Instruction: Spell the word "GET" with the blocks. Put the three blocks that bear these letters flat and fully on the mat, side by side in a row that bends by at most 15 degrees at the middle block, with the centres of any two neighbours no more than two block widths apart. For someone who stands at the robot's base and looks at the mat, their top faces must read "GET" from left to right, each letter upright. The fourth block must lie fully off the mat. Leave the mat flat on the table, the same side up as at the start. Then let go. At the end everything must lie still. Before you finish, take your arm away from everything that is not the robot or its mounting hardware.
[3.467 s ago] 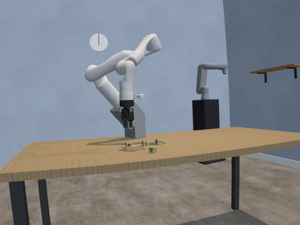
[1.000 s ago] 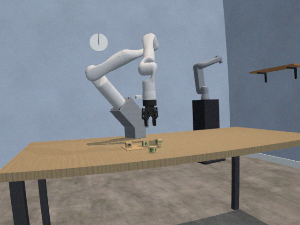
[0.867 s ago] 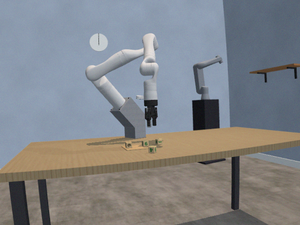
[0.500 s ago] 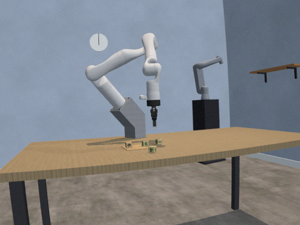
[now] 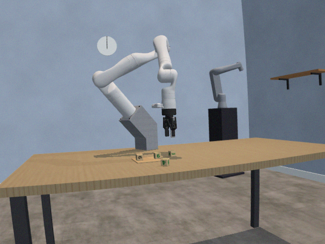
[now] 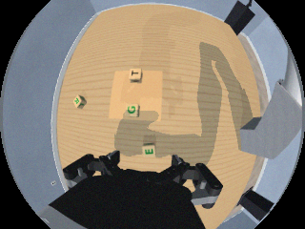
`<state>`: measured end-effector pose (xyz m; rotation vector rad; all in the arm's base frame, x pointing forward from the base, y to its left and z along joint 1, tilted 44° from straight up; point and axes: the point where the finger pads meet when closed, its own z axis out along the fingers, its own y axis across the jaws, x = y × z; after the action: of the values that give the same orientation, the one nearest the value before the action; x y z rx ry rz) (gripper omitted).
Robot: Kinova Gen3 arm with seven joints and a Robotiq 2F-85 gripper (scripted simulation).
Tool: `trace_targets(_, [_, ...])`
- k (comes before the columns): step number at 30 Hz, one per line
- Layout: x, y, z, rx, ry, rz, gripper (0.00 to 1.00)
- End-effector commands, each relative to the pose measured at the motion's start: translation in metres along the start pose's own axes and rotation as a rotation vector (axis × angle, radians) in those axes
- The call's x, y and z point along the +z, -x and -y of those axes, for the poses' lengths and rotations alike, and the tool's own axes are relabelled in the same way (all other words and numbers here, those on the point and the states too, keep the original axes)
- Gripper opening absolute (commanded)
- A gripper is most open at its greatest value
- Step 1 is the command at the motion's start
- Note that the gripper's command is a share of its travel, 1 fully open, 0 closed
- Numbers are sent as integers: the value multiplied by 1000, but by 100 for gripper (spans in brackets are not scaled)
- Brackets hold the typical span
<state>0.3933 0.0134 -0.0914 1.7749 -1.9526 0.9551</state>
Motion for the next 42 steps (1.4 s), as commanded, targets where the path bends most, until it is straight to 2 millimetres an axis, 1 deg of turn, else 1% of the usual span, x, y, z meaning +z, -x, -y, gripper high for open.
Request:
trace_targets(1, [-1,2,0,-20,-3,3,100])
trace_targets(12, [-1,8,-3,-133,-3,0,100])
trace_targets(27, [0,9,-4,-158,-3,-1,100])
trace_targets(28, [0,9,-4,-158,-3,-1,67])
trace_targets(42, [0,9,-4,-158,-3,-1,67])
